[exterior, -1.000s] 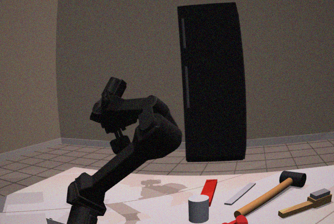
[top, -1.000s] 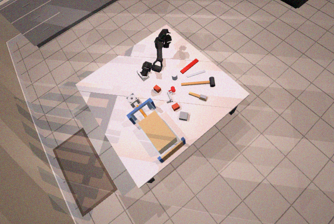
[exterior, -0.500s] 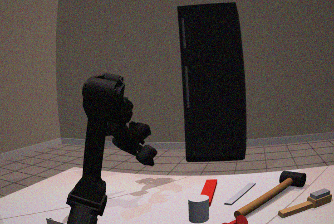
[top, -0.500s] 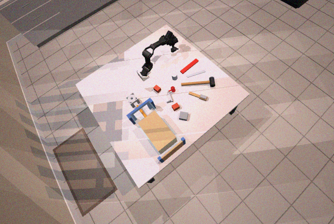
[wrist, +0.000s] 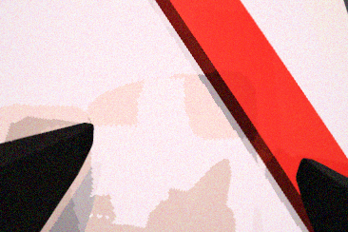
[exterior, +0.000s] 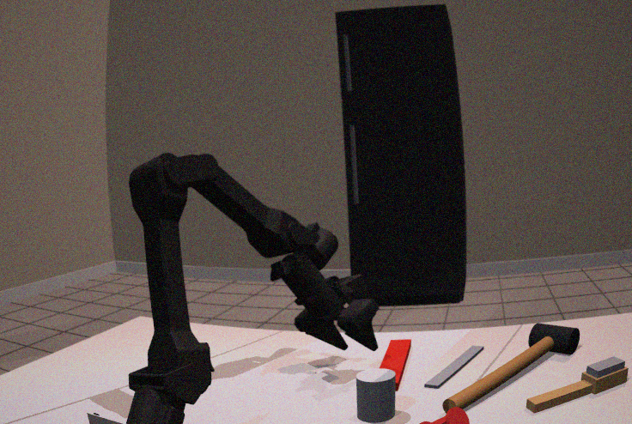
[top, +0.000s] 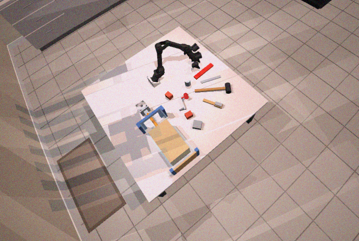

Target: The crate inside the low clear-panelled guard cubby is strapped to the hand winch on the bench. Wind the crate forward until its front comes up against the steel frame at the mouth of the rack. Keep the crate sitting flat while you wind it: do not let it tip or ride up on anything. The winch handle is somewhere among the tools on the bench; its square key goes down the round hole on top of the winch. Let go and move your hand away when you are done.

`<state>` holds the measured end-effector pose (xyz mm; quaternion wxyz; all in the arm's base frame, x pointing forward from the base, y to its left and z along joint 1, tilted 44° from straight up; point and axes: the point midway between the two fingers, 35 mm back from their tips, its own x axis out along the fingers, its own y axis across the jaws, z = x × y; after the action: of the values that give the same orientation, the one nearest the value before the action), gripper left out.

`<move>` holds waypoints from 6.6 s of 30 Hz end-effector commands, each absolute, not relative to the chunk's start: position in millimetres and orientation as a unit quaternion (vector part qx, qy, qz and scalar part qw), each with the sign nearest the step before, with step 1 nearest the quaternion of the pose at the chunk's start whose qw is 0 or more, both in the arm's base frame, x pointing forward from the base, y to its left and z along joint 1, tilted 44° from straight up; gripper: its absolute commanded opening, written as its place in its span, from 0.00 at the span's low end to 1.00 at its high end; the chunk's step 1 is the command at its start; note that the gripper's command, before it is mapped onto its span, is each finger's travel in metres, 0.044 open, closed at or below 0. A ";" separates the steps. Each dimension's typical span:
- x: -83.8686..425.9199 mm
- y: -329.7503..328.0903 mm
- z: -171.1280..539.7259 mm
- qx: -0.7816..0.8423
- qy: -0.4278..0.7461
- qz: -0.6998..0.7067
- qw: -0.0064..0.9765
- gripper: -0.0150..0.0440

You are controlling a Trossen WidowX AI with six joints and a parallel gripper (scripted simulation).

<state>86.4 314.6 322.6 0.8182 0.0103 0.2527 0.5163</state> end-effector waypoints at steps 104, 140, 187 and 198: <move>365.7 97.1 41.2 0.293 0.709 0.215 0.604 0.53; 376.9 13.7 128.5 0.326 0.712 0.185 0.595 0.25; 367.6 -56.6 107.6 0.524 0.687 -0.095 0.495 0.25; 347.9 -101.4 88.9 0.620 0.631 -0.262 0.386 0.25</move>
<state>354.6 -87.2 94.0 0.4199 0.5932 0.6533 -0.2121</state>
